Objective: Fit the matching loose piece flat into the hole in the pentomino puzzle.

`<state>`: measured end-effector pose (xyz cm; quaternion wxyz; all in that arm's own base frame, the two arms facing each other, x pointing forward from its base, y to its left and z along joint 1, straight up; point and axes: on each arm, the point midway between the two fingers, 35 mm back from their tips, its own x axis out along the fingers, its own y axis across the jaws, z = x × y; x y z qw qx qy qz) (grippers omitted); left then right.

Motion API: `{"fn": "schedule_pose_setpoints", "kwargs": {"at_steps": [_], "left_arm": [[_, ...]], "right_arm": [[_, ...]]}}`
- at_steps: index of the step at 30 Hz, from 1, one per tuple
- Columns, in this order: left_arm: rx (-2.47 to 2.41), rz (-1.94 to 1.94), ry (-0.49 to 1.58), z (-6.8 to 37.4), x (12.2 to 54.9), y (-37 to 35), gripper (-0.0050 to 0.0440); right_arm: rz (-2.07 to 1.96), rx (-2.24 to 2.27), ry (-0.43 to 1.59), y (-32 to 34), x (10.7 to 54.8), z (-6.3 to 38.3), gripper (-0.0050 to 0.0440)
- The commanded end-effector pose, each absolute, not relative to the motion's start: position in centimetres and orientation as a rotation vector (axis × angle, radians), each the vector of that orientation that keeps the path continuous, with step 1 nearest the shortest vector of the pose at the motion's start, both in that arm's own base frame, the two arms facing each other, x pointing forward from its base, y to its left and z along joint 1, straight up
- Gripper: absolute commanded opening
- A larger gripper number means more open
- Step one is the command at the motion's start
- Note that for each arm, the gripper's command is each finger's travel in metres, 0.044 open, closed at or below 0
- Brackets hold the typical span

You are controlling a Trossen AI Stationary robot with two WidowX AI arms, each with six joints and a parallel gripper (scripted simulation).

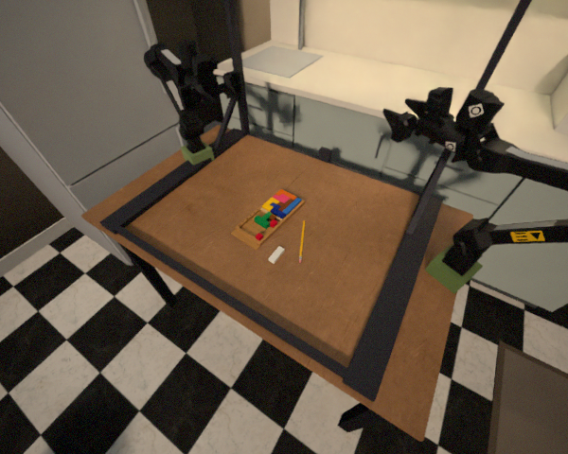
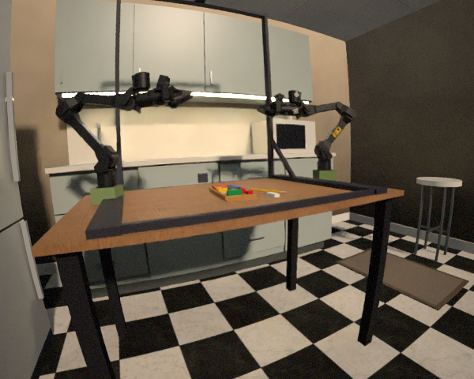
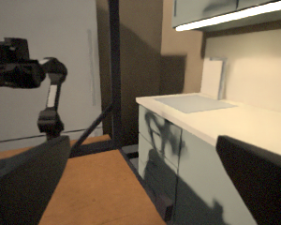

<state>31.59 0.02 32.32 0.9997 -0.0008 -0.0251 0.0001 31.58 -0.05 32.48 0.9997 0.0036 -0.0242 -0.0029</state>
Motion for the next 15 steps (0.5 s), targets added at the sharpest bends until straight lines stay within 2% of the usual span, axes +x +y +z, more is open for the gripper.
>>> {"fn": "schedule_pose_setpoints", "kwargs": {"at_steps": [1,15], "left_arm": [[0.000,0.000,-0.070,33.12,31.41,0.00,0.0440],[0.000,0.000,-0.070,33.12,31.41,0.00,0.0440]], "right_arm": [[-0.003,-0.005,-0.064,-0.08,31.32,32.70,0.0285],[-0.002,-0.004,-0.059,-0.06,31.43,32.54,0.0285]]}}
